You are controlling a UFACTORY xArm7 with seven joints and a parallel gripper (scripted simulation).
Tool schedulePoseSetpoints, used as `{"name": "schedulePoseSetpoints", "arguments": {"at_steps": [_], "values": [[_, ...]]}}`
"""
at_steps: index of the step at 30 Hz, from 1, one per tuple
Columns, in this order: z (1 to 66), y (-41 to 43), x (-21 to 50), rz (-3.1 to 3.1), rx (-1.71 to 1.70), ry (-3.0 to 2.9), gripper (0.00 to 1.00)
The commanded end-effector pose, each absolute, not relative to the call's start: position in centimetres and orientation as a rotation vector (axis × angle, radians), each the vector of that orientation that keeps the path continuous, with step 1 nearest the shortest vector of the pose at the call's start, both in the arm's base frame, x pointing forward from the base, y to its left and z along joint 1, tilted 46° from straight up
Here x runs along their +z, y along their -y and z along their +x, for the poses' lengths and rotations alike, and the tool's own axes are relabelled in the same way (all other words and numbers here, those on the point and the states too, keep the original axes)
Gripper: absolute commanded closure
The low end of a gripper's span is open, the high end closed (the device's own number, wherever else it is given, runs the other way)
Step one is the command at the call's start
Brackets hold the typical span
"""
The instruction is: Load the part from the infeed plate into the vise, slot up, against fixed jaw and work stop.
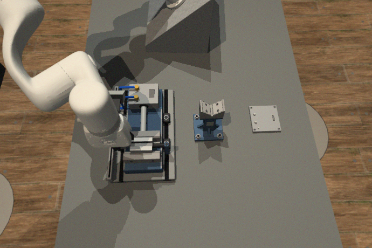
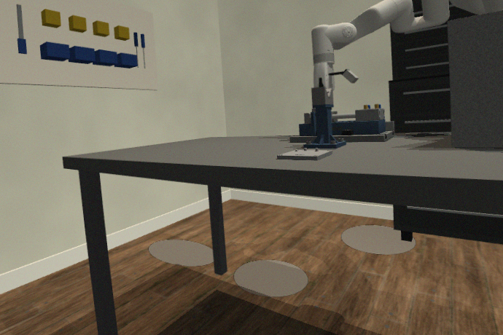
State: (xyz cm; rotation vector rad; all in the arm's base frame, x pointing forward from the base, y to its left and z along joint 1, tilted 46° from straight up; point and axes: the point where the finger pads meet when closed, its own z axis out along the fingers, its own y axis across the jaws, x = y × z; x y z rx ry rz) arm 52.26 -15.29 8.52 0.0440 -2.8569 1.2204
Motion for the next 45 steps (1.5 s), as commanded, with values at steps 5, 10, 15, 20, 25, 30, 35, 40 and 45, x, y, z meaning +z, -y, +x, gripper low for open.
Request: {"name": "schedulePoseSetpoints", "arguments": {"at_steps": [5,10,15,20,25,30,35,40,45], "values": [[52.4,14.7,9.1,0.047,1.221,2.862,1.00],[52.4,14.0,9.7,0.047,1.221,2.862,1.00],[52.5,13.5,10.2,0.047,1.221,2.862,1.00],[52.5,12.5,11.1,0.047,1.221,2.862,1.00],[52.5,11.7,11.9,0.047,1.221,2.862,1.00],[52.5,11.1,12.4,0.047,1.221,2.862,1.00],[52.5,10.8,12.8,0.047,1.221,2.862,1.00],[52.5,10.6,12.9,0.047,1.221,2.862,1.00],[52.5,10.6,12.9,0.047,1.221,2.862,1.00]]}}
